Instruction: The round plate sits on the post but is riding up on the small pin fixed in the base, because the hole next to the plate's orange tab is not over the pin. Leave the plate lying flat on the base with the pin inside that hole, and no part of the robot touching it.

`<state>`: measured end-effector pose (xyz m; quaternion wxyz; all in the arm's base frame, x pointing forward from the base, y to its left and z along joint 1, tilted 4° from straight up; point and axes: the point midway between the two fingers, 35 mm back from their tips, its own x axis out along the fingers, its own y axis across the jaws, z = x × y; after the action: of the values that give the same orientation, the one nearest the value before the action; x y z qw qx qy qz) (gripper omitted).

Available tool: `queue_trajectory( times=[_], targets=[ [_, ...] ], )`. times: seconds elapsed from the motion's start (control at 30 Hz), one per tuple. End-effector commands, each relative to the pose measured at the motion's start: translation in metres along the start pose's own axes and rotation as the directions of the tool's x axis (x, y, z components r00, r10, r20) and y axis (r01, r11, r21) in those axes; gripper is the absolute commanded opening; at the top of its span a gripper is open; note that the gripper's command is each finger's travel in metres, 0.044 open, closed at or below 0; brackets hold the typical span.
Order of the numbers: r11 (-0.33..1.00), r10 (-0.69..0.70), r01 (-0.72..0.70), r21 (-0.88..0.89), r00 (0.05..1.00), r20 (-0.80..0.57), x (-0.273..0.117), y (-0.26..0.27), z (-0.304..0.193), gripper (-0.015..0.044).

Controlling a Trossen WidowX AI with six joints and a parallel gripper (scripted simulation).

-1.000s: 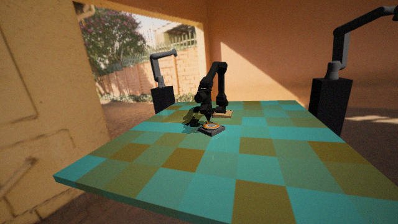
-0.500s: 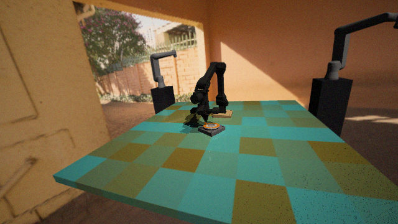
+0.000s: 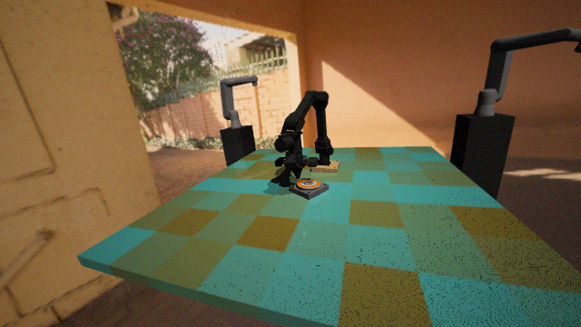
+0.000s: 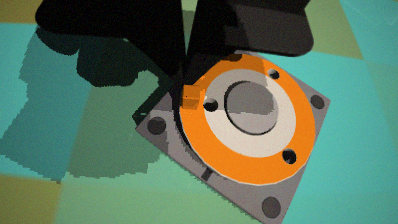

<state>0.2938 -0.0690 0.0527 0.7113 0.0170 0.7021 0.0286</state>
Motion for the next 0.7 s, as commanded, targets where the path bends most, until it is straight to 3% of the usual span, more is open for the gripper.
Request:
queue_trajectory(
  times=[0.0,0.67],
  targets=[
    [1.000,0.000,0.000,-0.005,1.000,-0.002,0.000,-0.001,0.005,0.0000],
    [1.000,0.000,0.000,-0.005,1.000,0.000,-0.002,0.003,0.030,0.0000]
  ],
)
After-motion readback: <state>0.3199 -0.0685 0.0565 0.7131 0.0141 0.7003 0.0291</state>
